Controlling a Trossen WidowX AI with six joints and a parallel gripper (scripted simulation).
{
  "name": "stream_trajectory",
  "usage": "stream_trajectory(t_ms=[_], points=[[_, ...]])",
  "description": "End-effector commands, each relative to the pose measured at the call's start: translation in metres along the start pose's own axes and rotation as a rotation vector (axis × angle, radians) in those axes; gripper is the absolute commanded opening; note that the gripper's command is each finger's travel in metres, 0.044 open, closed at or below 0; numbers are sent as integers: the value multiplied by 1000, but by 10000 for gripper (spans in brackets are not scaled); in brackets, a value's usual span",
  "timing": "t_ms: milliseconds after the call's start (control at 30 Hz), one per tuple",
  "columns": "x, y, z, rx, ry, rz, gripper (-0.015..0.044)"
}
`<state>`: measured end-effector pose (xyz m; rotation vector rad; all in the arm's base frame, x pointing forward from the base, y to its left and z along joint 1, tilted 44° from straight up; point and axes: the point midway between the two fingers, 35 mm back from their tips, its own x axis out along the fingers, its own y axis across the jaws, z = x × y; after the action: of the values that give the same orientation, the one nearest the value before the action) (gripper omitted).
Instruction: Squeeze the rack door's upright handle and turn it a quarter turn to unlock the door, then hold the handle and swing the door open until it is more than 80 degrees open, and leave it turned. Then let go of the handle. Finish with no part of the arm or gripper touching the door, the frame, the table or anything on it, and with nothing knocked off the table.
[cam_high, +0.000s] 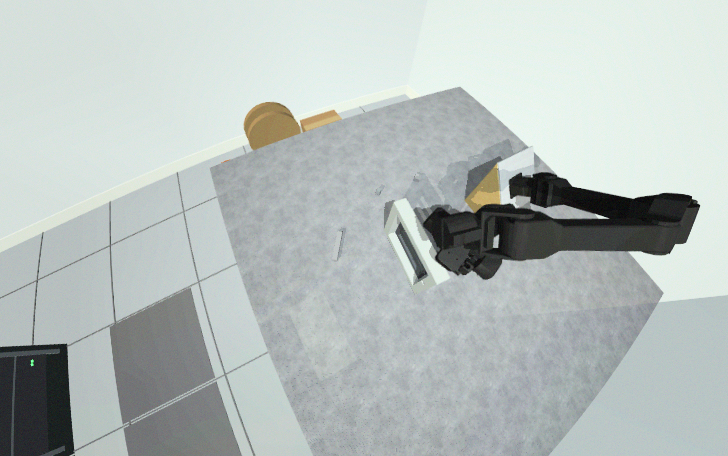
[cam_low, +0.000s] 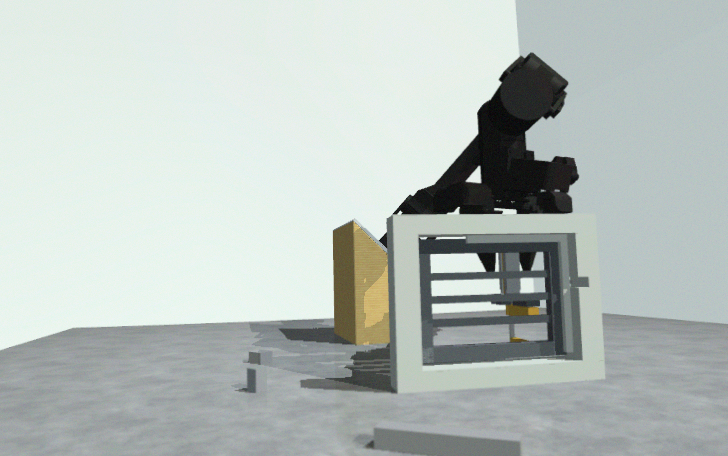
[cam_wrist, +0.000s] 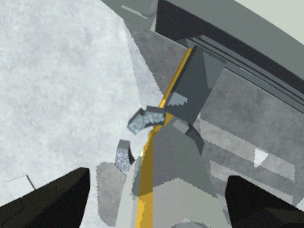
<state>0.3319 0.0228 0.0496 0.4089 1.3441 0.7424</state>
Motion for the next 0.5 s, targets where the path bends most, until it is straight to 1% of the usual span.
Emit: stream_trajectory(t_ms=[0, 467], points=[[0, 0, 0, 279, 0, -3, 292], [0, 0, 0, 973, -1, -3, 292]])
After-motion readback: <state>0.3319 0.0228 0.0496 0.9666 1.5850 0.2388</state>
